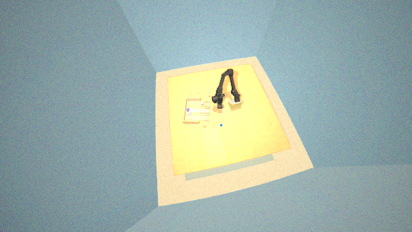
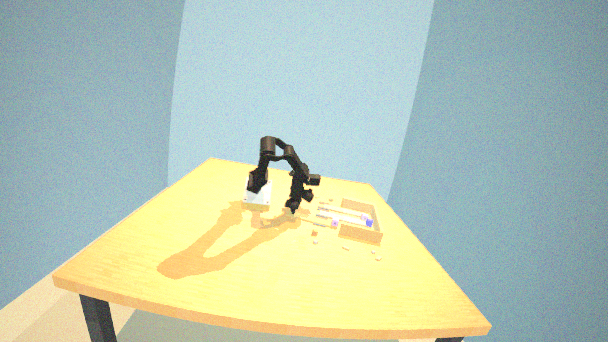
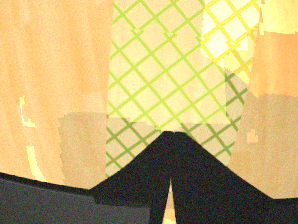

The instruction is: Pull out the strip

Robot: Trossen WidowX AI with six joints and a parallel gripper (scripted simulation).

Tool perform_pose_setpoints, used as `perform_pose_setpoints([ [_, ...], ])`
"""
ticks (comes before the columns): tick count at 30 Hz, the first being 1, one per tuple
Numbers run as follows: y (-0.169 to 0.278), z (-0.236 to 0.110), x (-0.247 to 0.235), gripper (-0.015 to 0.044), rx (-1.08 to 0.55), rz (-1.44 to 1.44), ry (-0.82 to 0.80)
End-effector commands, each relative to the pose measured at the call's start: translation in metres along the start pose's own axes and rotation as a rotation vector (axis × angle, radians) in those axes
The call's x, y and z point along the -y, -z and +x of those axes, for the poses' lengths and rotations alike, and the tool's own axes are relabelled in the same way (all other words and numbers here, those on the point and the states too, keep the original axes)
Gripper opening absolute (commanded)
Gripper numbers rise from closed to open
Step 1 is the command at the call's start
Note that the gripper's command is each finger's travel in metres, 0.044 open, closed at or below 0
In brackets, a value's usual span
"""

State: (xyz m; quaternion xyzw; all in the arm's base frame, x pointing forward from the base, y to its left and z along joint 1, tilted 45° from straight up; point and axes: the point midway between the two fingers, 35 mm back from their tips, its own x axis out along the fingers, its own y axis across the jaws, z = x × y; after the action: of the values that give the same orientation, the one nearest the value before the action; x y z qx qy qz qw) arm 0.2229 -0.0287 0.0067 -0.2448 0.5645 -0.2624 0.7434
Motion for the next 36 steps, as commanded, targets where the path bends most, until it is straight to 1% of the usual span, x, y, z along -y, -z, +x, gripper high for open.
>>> perform_pose_setpoints([
  [1,0.016,0.005,0.002,0.0000,-0.031,-0.009,0.007],
  [10,0.027,0.005,0.001,0.0000,-0.032,-0.010,0.007],
  [36,0.027,0.005,0.001,0.0000,-0.032,-0.010,0.007],
])
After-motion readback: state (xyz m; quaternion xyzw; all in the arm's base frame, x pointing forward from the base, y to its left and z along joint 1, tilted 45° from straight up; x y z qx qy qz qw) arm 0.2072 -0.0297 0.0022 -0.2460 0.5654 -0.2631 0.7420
